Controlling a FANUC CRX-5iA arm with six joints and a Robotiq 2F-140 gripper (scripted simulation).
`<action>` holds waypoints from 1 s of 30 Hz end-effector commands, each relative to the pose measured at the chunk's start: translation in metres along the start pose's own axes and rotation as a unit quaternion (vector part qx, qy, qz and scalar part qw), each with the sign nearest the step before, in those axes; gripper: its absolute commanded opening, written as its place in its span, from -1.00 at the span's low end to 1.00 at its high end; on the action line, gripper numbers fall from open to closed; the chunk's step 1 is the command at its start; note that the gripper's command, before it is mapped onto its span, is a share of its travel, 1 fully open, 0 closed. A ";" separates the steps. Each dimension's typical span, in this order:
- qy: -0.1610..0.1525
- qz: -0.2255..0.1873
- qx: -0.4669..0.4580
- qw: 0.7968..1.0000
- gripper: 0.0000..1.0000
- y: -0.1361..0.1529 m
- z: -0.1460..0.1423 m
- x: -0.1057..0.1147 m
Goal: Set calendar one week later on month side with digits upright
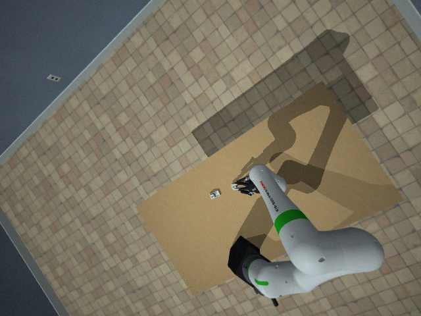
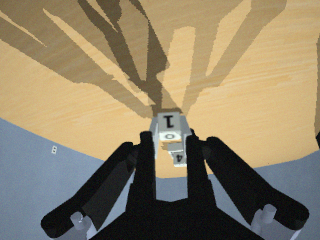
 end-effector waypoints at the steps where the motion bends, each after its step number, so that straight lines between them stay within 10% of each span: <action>1: 0.000 0.000 0.000 1.000 -0.68 0.000 0.000 0.000; 30: 0.000 0.000 0.000 1.000 -0.20 0.000 0.000 0.000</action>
Point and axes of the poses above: the point where the finger pads meet when closed, its own x axis back along the fingers, its own z axis across the jaws, y = z × x, the point moved 8 cm from there along x, back along the fingers, and after that the axes turned 6 degrees about -x, right-handed, at the moved point
